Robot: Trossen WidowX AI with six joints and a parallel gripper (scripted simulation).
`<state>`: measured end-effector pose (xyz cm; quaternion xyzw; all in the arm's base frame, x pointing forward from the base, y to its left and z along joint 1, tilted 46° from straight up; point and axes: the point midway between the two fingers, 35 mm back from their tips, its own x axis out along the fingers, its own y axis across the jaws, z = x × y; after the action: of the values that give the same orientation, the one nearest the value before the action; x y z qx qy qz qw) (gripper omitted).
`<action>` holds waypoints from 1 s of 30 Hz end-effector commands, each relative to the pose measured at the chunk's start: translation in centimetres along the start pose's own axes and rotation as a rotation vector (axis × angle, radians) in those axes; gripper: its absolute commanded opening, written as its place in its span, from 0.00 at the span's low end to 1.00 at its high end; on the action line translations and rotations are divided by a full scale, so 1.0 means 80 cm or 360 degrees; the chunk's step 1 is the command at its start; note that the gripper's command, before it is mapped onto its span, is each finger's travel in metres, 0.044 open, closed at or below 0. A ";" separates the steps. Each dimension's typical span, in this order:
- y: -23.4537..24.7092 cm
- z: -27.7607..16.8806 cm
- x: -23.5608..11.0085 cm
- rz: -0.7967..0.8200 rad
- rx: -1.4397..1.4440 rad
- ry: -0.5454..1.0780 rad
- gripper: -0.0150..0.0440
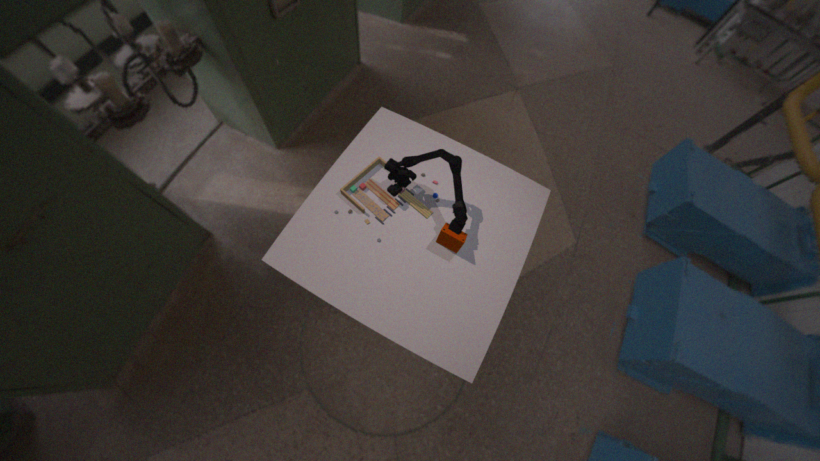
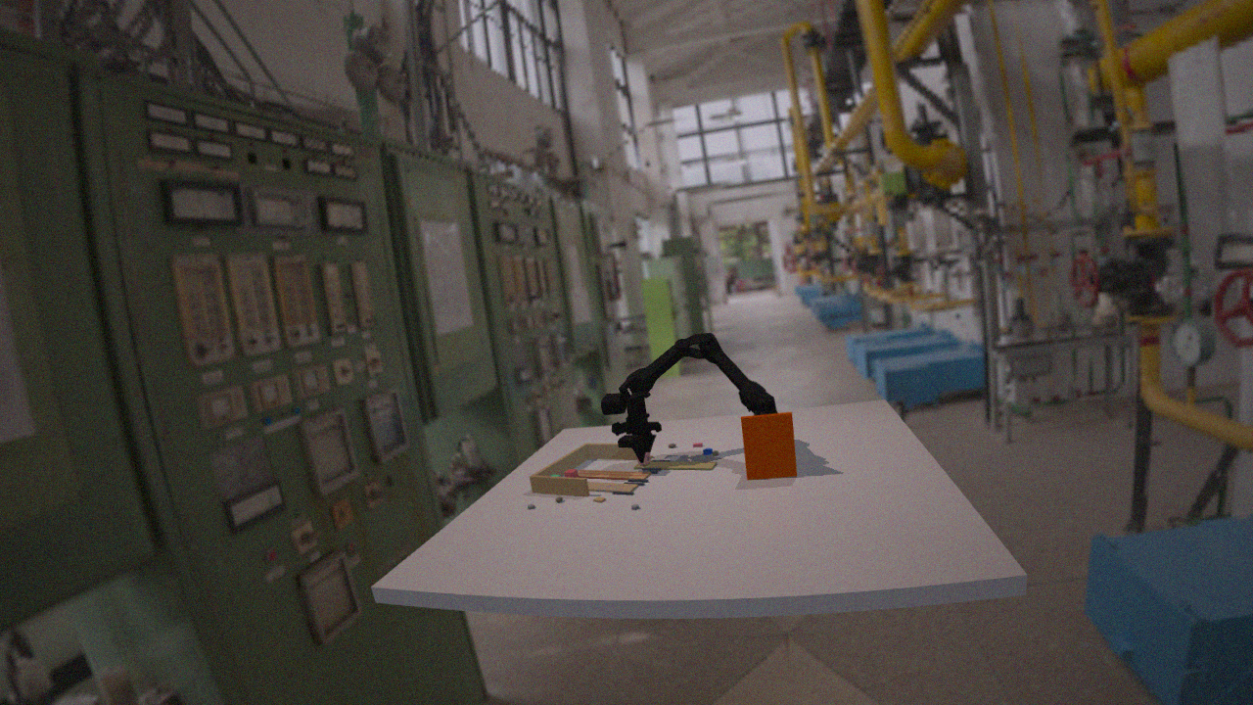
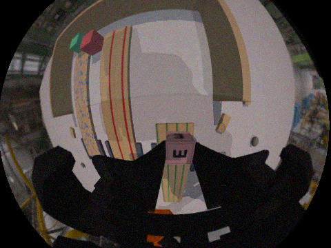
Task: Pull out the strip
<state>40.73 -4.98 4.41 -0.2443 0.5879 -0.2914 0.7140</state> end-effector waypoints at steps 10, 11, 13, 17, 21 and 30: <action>0.004 -0.064 -0.047 -0.0003 -0.0012 -0.0009 0.25; 0.004 -0.064 -0.047 -0.0003 -0.0012 -0.0009 0.25; 0.005 -0.065 -0.047 -0.0003 -0.0012 -0.0009 0.25; 0.006 -0.081 -0.047 -0.0003 -0.0013 -0.0008 0.25; 0.006 -0.100 -0.047 -0.0003 -0.0013 -0.0007 0.25; 0.007 -0.132 -0.047 -0.0003 -0.0015 -0.0005 0.25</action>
<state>30.30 -2.13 4.66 -0.2521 0.5910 -0.2880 0.7101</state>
